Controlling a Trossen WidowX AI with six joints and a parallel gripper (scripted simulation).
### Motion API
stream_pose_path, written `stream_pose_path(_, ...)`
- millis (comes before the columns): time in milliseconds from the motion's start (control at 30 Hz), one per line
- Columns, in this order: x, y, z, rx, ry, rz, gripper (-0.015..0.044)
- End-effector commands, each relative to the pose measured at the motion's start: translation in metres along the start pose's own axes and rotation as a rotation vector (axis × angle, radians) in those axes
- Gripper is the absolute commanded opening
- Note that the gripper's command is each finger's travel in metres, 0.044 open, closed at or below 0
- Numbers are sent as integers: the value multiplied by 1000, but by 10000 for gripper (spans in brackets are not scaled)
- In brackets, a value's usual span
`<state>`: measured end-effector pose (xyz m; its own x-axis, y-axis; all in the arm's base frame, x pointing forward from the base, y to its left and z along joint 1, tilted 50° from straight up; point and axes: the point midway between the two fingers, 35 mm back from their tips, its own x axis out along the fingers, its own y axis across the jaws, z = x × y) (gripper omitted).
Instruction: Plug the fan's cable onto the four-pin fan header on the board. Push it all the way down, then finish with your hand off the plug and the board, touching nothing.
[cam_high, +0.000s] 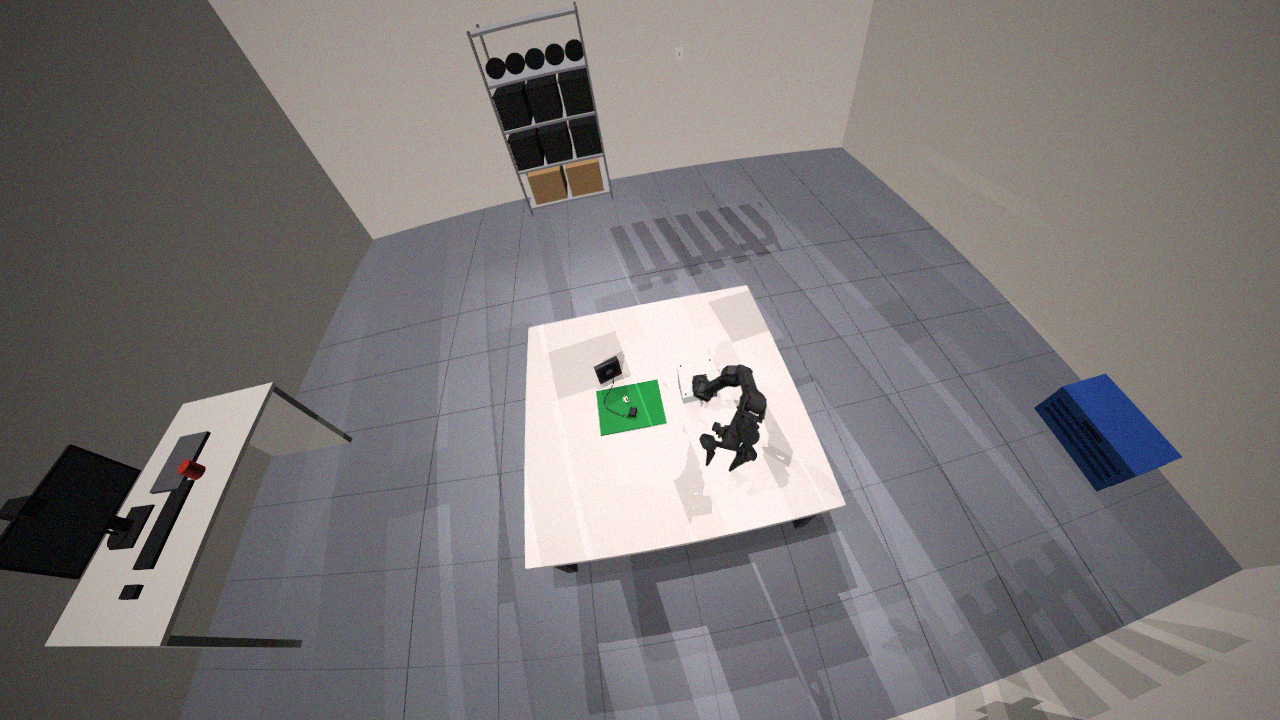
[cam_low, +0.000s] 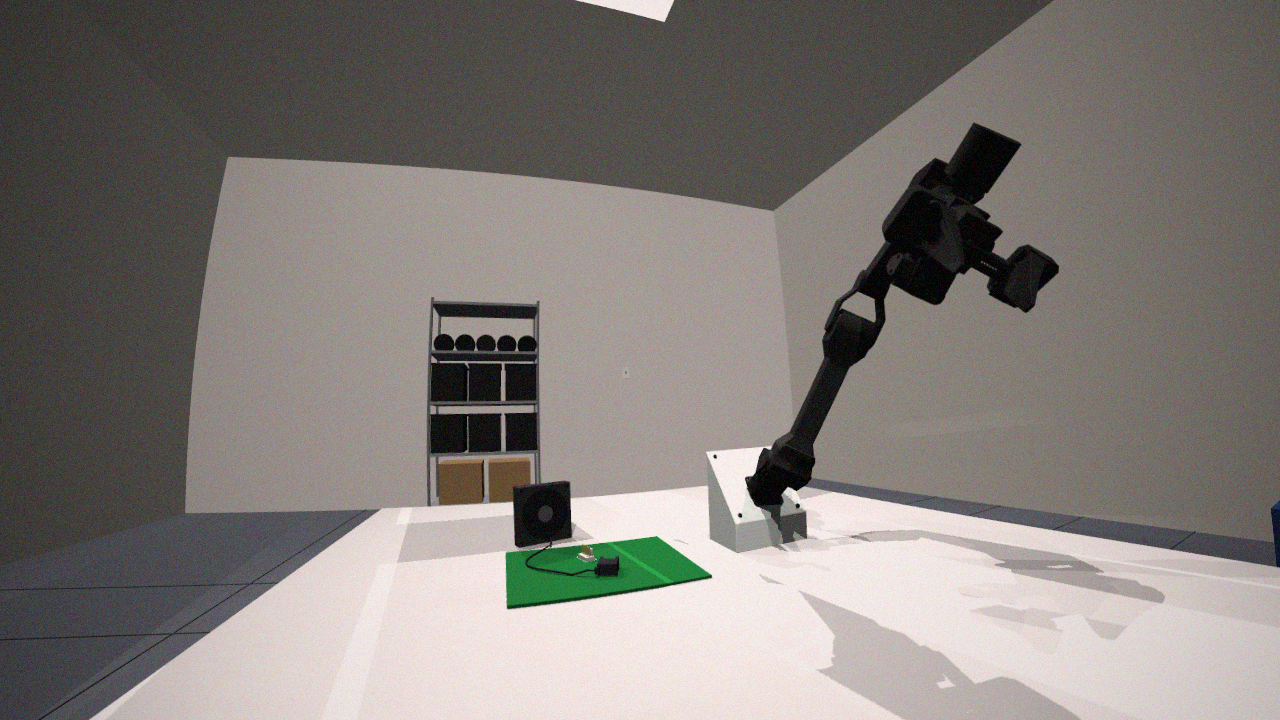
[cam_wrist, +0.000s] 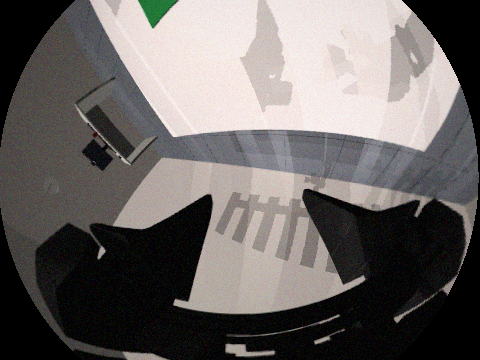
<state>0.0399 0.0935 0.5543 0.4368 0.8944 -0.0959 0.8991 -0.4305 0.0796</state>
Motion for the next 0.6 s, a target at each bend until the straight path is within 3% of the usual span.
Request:
stream_pose_path(0,0,0,0,0,0,0,426)
stream_pose_path(100,0,0,0,0,0,0,440)
stream_pose_path(400,95,29,39,-600,-262,-15,210)
stream_pose_path(567,130,55,67,-843,-394,-56,210)
